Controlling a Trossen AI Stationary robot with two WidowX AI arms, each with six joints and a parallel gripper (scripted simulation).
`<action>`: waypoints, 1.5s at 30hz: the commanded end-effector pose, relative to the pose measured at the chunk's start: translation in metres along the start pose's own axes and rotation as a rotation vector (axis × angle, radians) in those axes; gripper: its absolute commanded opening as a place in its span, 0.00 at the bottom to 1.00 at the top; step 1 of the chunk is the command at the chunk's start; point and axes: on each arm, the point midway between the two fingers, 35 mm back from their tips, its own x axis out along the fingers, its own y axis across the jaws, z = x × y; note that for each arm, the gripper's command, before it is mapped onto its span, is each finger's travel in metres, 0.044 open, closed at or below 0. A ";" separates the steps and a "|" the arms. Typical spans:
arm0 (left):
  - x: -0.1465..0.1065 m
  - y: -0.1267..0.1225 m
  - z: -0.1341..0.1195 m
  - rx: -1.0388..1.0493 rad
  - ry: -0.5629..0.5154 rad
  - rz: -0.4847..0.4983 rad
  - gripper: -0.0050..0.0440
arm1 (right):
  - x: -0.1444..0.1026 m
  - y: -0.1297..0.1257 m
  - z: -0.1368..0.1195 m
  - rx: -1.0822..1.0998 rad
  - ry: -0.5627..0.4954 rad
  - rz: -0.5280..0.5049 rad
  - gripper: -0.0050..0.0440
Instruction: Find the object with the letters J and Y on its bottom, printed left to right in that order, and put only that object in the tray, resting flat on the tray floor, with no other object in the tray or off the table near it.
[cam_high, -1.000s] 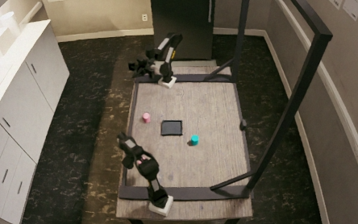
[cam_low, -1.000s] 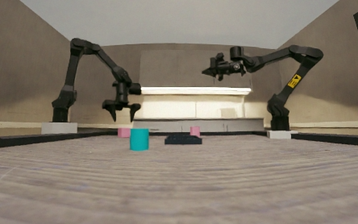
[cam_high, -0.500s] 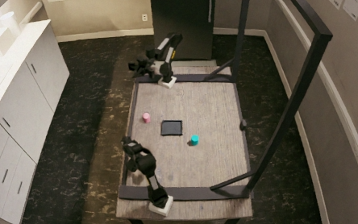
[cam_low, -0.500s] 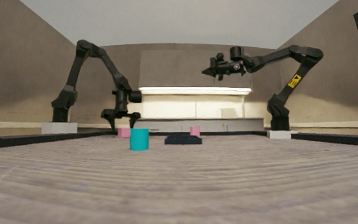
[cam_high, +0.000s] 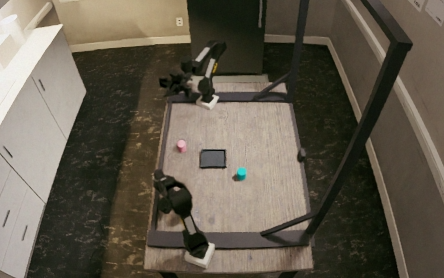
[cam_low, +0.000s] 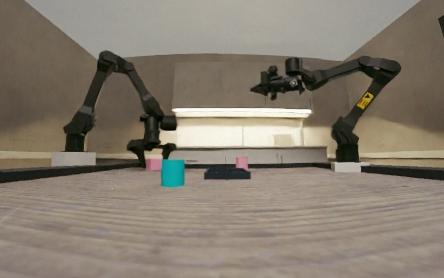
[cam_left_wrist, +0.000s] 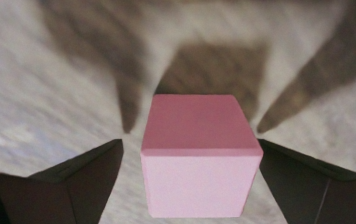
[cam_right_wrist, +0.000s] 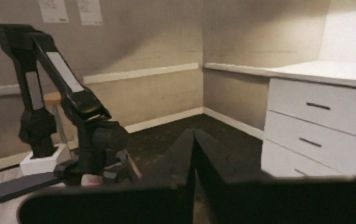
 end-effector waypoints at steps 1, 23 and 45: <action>-0.004 -0.006 -0.003 0.006 0.006 -0.027 0.87 | -0.001 0.000 0.007 -0.002 -0.019 0.001 0.00; -0.004 -0.006 -0.003 0.006 0.006 -0.027 0.47 | -0.001 0.000 0.007 -0.002 -0.019 0.001 0.00; -0.061 -0.007 -0.018 0.008 0.007 -0.037 0.45 | -0.001 0.000 0.007 -0.002 -0.019 0.001 0.00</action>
